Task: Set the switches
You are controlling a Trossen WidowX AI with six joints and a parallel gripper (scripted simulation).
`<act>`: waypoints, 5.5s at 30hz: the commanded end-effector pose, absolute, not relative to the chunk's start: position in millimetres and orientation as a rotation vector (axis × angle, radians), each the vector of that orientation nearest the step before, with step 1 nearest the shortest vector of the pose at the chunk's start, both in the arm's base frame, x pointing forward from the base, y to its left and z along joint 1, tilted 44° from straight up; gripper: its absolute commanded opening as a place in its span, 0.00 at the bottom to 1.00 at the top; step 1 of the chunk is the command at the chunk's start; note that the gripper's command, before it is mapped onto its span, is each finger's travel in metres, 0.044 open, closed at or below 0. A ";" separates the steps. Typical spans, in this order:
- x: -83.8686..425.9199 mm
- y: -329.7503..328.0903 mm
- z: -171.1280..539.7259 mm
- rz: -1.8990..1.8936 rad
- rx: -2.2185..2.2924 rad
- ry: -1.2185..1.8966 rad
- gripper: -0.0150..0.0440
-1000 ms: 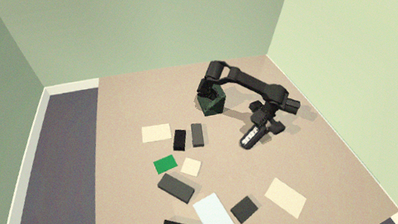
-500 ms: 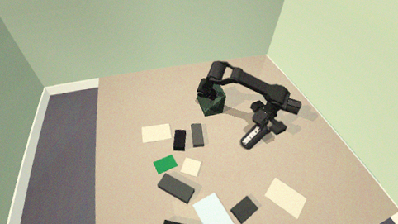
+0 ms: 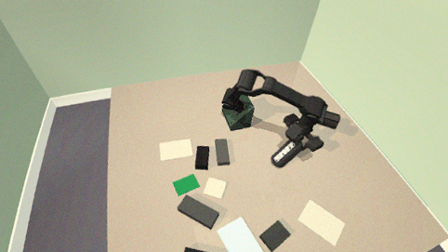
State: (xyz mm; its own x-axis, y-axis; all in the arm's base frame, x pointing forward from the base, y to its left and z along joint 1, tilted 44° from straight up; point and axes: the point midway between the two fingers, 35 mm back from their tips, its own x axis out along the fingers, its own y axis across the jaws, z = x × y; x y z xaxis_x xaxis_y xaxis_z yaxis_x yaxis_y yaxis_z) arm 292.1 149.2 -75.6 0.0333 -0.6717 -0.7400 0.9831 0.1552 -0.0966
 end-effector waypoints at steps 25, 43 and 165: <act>289.6 144.3 -101.1 -1.385 0.513 0.751 0.83; 288.3 143.0 -115.2 -1.385 0.513 0.751 0.83; 293.9 105.5 -102.6 -1.389 0.519 0.753 1.00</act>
